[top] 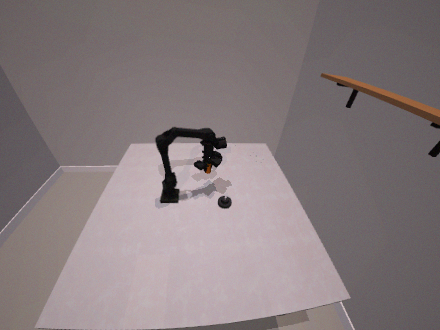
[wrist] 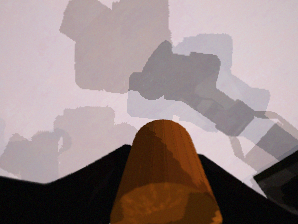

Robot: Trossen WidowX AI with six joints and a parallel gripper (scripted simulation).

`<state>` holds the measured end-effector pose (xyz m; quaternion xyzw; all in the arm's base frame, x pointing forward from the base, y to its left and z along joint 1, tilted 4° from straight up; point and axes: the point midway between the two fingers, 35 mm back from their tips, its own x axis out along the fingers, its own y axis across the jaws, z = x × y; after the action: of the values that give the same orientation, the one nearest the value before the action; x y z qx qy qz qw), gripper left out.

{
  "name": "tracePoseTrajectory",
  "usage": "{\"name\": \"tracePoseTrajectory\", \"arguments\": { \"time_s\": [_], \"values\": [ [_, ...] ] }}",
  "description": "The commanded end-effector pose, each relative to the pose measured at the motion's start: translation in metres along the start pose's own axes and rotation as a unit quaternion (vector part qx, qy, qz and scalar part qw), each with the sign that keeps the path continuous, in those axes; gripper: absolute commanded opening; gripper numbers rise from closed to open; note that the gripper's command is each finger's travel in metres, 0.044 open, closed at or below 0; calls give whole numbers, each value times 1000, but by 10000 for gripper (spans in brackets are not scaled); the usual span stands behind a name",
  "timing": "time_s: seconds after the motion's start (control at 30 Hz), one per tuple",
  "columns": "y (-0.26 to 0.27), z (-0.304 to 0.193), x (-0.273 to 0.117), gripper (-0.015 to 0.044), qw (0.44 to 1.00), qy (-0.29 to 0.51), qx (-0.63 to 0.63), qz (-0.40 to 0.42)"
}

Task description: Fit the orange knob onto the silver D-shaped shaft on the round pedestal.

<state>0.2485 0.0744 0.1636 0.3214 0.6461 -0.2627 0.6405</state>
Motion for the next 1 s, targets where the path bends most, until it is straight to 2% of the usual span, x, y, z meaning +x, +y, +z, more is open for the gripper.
{"name": "tracePoseTrajectory", "arguments": {
  "time_s": [0.0,0.23,0.97],
  "values": [
    [-3,1,-15,0,1000,-6,-1,2],
    [-3,1,-16,0,1000,-3,0,24],
    [-6,9,-61,0,966,-2,1,259]
  ]
}}
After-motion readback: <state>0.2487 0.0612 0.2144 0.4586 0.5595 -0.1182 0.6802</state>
